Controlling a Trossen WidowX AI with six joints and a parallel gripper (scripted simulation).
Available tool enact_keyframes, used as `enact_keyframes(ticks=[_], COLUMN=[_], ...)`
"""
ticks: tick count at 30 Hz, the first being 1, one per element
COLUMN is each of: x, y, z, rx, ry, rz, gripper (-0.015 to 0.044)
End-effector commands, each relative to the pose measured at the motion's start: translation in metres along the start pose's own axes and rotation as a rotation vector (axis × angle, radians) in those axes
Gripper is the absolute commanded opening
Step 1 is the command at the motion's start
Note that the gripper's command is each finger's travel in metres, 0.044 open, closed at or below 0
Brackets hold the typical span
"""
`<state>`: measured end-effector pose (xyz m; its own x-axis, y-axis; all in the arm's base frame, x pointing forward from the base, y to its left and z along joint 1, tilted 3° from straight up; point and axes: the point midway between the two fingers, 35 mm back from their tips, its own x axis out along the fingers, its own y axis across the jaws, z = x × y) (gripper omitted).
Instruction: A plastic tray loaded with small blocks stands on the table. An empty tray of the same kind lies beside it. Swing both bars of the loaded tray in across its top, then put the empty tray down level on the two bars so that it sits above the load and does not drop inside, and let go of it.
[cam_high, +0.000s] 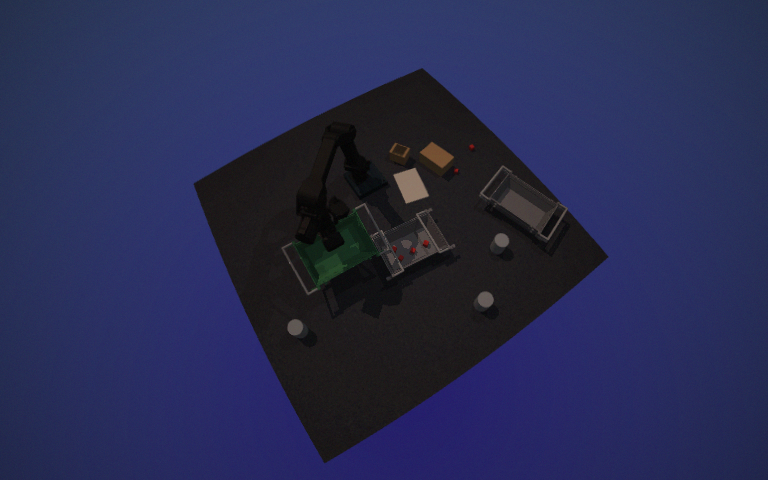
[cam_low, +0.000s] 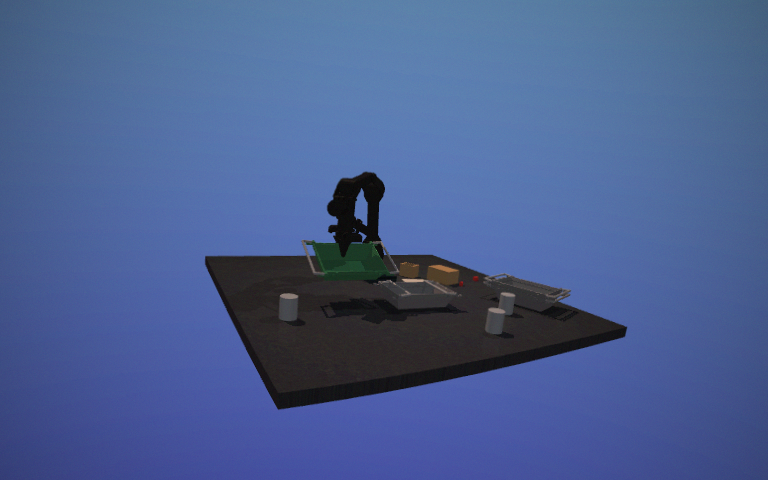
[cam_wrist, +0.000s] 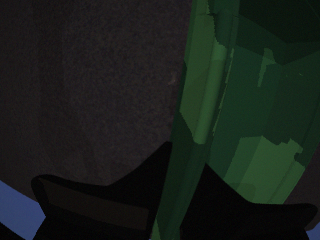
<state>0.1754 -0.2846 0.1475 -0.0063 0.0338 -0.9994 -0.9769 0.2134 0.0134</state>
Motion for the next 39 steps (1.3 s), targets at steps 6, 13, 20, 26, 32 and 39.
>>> enact_keyframes(ticks=[6,13,20,26,32,39], x=[-0.014,-0.018,-0.022,-0.025,-0.028,-0.032], y=[-0.027,-0.044,-0.058,-0.069,-0.079,-0.087], z=[0.026,0.049,0.074,0.096,0.118,0.146], rx=[0.013,0.020,0.027,0.032,0.038,0.045], ry=[0.014,0.012,0.009,0.006,0.003,-0.001], rz=[-0.031,-0.033,-0.035,-0.036,-0.037,-0.038], gripper=[0.0000,0.0000,0.0000,0.0000,0.0000,0.0000])
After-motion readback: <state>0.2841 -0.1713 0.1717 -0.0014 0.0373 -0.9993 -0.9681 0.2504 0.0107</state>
